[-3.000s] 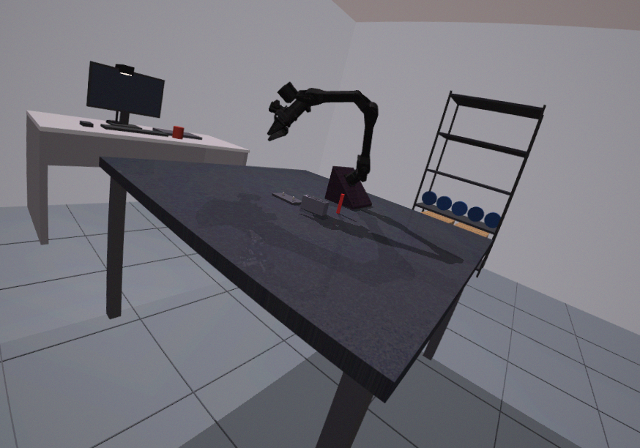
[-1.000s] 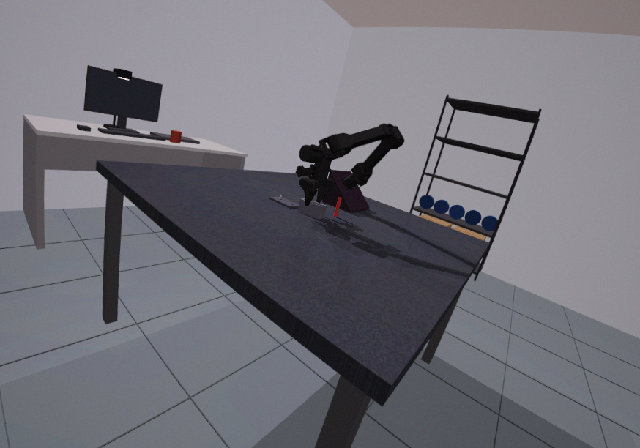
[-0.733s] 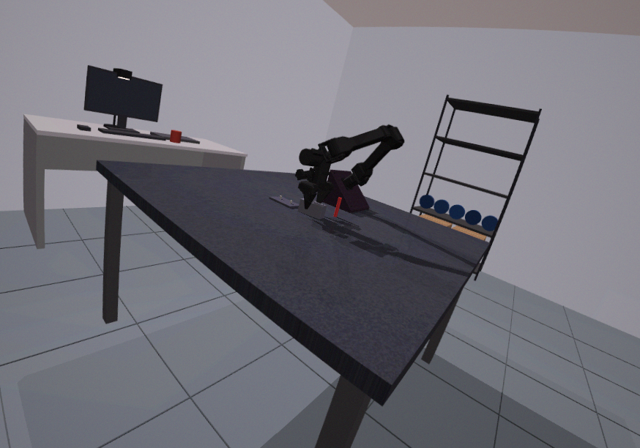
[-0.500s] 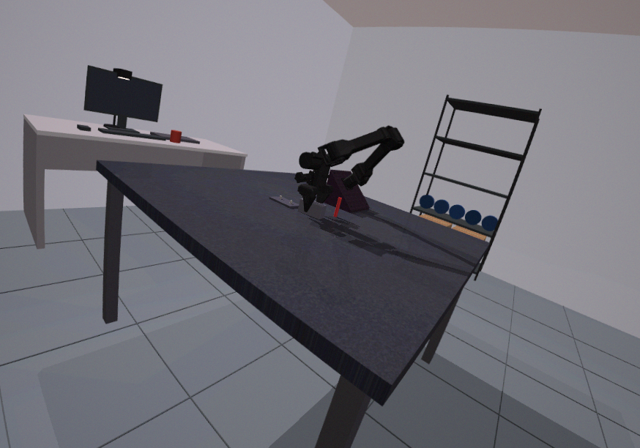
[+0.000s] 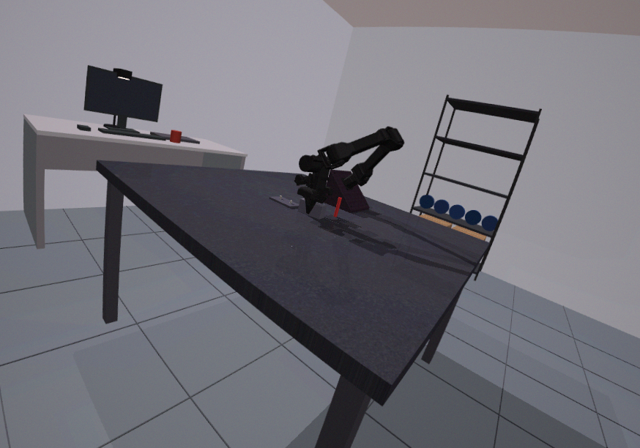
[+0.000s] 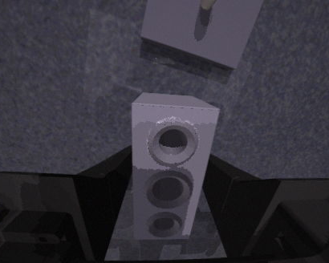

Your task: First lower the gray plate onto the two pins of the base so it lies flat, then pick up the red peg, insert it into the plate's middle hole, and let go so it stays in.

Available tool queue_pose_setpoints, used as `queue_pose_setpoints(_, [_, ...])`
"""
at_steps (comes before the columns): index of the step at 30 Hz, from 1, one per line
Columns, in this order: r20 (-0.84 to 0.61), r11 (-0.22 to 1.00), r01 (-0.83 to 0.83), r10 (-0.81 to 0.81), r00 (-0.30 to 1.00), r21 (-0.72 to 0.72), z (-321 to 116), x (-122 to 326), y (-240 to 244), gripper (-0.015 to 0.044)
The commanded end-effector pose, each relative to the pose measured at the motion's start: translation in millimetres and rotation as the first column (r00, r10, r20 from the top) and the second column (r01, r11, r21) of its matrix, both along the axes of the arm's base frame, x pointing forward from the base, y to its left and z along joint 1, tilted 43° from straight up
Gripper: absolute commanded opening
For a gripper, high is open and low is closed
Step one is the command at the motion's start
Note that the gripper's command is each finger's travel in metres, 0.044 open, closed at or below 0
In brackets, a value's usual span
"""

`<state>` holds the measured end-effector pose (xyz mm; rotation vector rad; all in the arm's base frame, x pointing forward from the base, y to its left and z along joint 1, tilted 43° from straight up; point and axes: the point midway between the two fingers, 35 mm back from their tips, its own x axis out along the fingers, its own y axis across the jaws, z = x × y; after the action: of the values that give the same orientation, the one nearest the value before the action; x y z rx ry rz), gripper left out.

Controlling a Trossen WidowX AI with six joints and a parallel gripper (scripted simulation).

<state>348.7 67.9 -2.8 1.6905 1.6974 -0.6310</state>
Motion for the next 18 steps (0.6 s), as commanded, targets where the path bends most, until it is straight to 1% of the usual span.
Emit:
queue_pose_setpoints(1, [-0.002, 1.000, 0.004, -0.004, 1.000, 0.005, 0.1, 0.1, 0.7, 0.0145])
queue_pose_setpoints(9, [-0.002, 1.000, 0.004, -0.004, 1.000, 0.005, 0.1, 0.1, 0.7, 0.0091])
queue_pose_setpoints(12, [-0.002, 1.000, 0.004, -0.004, 1.000, 0.004, 1.3, 0.5, -0.9, 0.0012])
queue_pose_setpoints(13, [-0.002, 1.000, 0.005, -0.005, 1.000, 0.003, 2.8, 0.9, -2.9, 0.0000])
queue_pose_setpoints(18, [-0.002, 1.000, 0.005, -0.005, 1.000, -0.001, 12.3, 2.8, -14.9, 0.0000])
